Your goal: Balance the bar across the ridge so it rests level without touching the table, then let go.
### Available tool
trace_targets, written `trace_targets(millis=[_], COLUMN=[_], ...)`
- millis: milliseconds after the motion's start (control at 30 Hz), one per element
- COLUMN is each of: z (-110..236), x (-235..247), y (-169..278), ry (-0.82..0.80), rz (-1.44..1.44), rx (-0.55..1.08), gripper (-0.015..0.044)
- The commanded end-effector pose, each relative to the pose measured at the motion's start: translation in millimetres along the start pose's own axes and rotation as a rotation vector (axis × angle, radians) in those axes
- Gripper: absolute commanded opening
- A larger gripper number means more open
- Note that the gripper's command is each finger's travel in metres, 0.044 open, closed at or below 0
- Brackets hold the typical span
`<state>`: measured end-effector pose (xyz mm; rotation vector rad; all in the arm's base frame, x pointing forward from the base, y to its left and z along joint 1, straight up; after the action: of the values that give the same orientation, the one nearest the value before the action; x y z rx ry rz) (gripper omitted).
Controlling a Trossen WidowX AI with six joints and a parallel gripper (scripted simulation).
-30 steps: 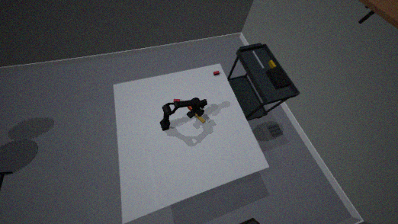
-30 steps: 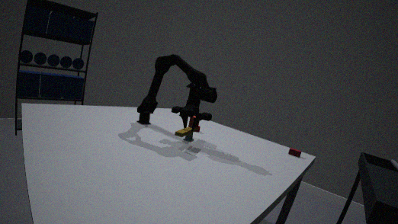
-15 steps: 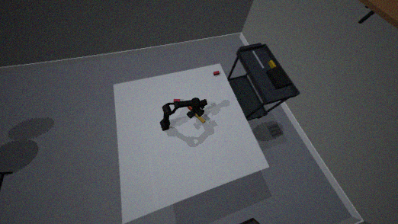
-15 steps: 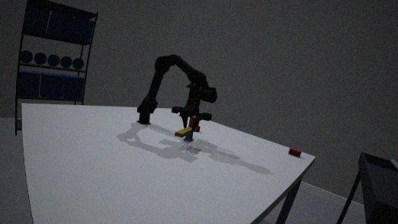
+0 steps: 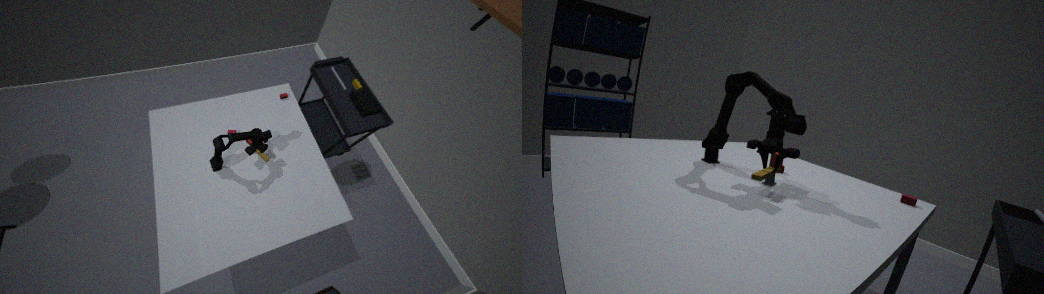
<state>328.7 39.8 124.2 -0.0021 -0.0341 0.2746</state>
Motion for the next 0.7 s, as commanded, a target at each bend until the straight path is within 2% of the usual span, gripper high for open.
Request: trace_targets(millis=[0,667], z=[-3.8,0.6], x=[0.2,0.4], y=[0.0,-0.2], ry=[0.003,-0.001], rz=[0.002,0.000], rx=[0.002,0.000], gripper=[0.0000,0.0000])
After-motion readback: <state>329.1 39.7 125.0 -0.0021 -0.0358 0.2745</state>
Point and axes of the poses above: the point midway between the two fingers, 35 mm back from their tips, its own z axis back along the fingers, its own x axis across the jaws, y = z × x, the point moved 3 cm from there along z, back along the fingers, and after that the axes turned 10 degrees about -z, right-handed, at the moved point
